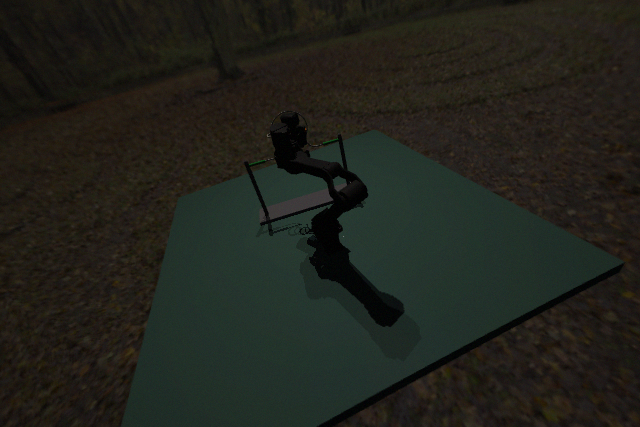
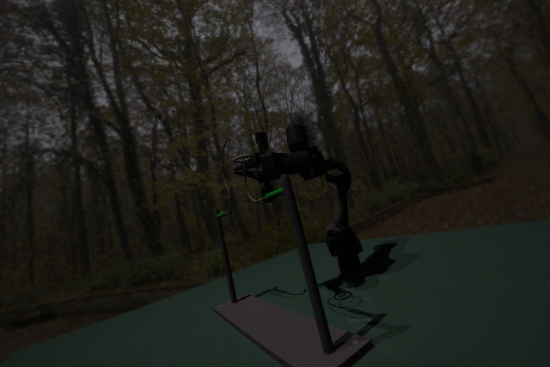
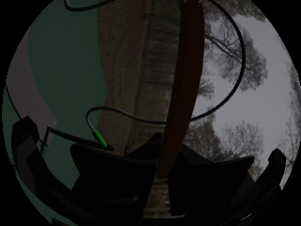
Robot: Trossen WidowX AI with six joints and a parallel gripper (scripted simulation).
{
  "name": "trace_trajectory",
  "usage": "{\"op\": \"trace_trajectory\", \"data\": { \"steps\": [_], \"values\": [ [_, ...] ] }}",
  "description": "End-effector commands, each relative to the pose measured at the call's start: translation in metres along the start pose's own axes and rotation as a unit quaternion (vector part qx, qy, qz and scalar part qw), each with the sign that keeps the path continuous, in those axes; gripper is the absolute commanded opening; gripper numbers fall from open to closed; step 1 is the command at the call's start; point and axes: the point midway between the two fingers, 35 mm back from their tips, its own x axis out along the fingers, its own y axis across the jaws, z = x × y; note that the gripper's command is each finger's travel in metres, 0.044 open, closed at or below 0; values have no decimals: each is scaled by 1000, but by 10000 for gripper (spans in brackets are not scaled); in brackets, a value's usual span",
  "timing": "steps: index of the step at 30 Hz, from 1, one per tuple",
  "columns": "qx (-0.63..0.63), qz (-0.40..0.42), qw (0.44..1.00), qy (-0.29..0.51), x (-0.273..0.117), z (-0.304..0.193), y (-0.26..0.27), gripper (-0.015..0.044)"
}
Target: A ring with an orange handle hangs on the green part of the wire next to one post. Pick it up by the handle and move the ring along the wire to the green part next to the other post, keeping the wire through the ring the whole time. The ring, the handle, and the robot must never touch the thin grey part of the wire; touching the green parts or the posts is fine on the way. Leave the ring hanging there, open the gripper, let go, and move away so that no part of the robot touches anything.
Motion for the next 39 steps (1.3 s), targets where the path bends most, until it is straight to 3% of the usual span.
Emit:
{"op": "trace_trajectory", "data": {
  "steps": [1,39],
  "values": [
    [-19,-16,1000,12,-4,-1,-3,-150],
    [-151,-112,982,19,-7,-6,-2,-150]
  ]
}}
